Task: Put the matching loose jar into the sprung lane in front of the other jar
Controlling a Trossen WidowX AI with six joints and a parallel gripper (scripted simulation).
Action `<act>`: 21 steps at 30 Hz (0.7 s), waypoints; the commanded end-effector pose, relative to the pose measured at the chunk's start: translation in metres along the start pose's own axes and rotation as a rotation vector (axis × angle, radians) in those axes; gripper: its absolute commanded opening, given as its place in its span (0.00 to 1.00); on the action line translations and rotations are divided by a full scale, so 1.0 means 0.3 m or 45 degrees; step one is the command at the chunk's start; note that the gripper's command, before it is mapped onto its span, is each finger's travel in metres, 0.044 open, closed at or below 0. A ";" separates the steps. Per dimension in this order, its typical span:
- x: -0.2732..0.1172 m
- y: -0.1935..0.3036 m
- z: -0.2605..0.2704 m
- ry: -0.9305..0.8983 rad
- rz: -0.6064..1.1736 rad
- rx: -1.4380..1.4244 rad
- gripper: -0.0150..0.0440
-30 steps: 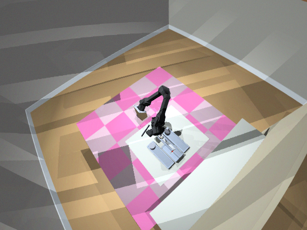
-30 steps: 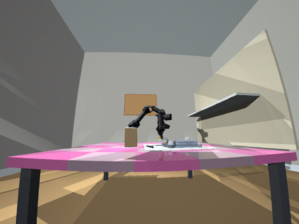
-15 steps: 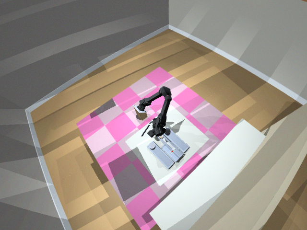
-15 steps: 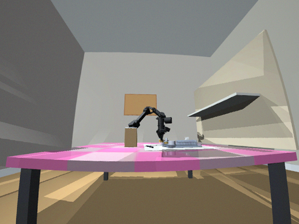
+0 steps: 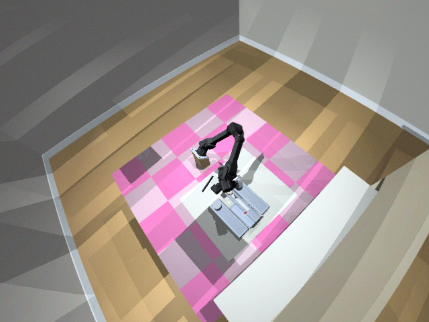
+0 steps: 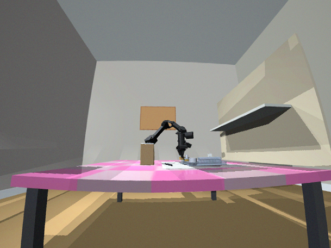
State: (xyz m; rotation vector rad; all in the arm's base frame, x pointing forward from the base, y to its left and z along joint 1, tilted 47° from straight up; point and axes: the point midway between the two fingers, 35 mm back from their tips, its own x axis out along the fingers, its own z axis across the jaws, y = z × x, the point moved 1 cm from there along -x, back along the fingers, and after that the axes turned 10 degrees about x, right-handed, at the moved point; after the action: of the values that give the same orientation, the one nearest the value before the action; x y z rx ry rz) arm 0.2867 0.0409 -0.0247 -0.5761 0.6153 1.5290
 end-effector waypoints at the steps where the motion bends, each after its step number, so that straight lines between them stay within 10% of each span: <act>1: -0.003 -0.011 0.003 -0.003 -0.005 0.003 0.25; 21: -0.003 -0.044 0.008 -0.003 -0.006 0.002 0.25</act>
State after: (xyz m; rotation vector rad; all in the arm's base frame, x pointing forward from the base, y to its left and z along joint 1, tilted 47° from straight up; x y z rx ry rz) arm 0.2907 0.0424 -0.0253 -0.5578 0.6340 1.5377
